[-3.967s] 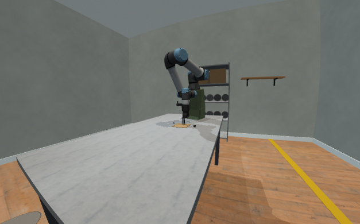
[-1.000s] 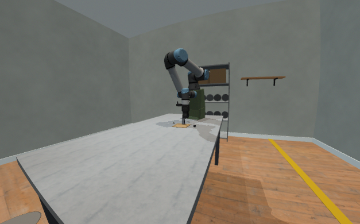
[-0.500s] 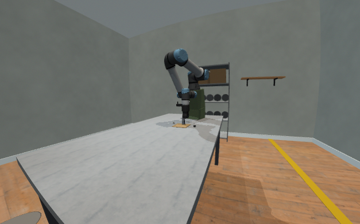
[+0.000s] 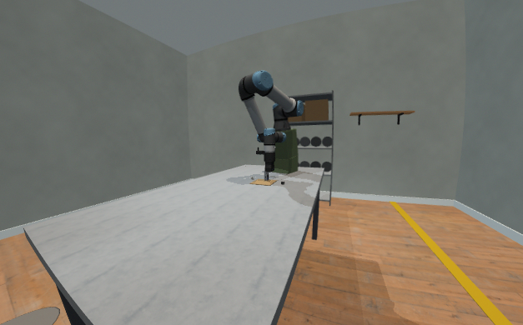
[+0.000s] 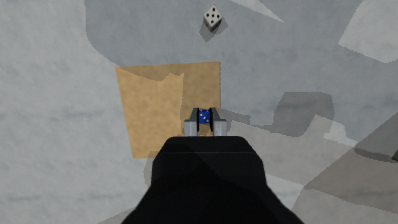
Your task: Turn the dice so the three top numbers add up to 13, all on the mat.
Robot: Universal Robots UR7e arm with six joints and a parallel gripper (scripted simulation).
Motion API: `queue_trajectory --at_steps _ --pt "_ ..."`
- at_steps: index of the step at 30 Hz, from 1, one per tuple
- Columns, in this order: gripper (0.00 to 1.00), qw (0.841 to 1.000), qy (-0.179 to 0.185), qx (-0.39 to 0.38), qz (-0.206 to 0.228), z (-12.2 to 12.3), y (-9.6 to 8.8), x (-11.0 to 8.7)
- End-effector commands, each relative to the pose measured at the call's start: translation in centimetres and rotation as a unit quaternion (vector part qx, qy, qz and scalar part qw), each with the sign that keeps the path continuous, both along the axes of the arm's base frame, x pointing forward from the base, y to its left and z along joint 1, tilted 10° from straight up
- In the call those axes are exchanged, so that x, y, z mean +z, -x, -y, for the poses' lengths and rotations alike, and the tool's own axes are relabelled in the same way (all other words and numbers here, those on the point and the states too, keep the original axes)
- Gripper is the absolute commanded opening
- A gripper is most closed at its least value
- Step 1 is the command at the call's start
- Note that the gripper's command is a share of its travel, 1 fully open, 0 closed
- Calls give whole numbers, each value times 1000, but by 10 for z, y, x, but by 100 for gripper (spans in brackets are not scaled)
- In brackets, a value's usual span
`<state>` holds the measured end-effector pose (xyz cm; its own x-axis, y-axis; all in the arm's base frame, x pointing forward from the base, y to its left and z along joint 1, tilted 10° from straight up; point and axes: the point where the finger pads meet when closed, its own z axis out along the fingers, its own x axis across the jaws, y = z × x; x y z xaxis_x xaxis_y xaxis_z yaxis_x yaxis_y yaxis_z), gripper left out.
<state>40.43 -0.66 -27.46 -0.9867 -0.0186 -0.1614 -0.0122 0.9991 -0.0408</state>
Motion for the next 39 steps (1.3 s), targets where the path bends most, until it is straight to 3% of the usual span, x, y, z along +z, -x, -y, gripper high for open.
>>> queue_trajectory --at_steps 1,11,12,17,18,22,26,39 --pt "34 1000 0 0 1 0 0 0" --pt "34 1000 0 0 1 0 0 0" --pt "40 1000 0 0 1 0 0 0" --pt "46 1000 0 0 1 0 0 0" --pt "52 1000 0 0 1 0 0 0" --pt "52 1000 0 0 1 0 0 0" --pt "64 1000 0 0 1 0 0 0" --pt "64 1000 0 0 1 0 0 1"
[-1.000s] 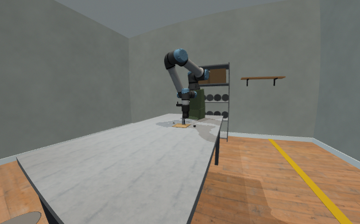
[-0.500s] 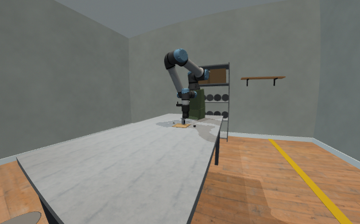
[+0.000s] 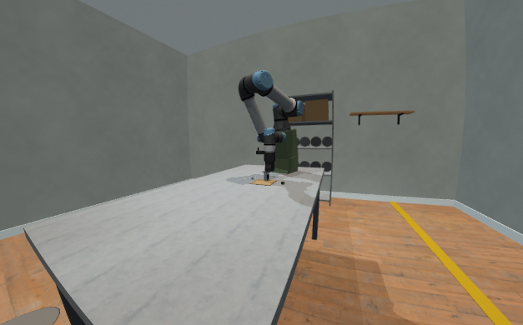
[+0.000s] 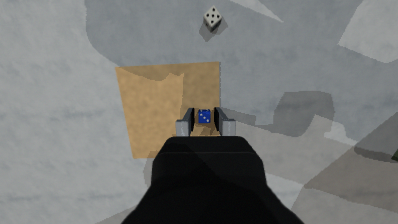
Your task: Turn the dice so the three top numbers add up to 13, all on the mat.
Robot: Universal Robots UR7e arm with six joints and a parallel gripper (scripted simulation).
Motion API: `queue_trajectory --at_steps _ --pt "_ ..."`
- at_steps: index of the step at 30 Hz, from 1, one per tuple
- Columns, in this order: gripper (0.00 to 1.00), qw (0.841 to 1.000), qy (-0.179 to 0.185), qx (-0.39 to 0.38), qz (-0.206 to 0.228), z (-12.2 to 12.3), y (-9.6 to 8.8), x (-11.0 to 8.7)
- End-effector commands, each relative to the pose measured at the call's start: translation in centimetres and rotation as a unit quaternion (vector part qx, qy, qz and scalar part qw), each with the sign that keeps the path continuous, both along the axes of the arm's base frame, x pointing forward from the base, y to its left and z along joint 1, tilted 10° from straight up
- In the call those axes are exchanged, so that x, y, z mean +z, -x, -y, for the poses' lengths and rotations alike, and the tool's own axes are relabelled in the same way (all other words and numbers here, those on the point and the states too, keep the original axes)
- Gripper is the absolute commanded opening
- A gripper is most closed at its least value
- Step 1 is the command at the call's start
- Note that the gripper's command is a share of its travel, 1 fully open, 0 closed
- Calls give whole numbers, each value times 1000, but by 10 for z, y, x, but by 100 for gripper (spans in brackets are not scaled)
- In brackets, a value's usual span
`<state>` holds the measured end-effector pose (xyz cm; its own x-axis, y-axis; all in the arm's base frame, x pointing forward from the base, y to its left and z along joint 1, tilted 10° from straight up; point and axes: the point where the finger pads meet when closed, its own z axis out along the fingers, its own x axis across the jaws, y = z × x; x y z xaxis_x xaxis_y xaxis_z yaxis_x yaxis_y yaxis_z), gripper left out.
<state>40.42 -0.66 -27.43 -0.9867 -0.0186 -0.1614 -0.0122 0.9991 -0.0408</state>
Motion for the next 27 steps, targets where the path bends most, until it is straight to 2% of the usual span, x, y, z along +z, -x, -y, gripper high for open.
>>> queue_trajectory --at_steps 1,7,15,17,27 --pt "64 1000 0 0 1 0 0 1" --pt "64 1000 0 0 1 0 2 12" --pt "64 1000 0 0 1 -2 7 43" --pt "64 1000 0 0 1 -2 7 43" --pt "64 1000 0 0 1 -3 13 80"
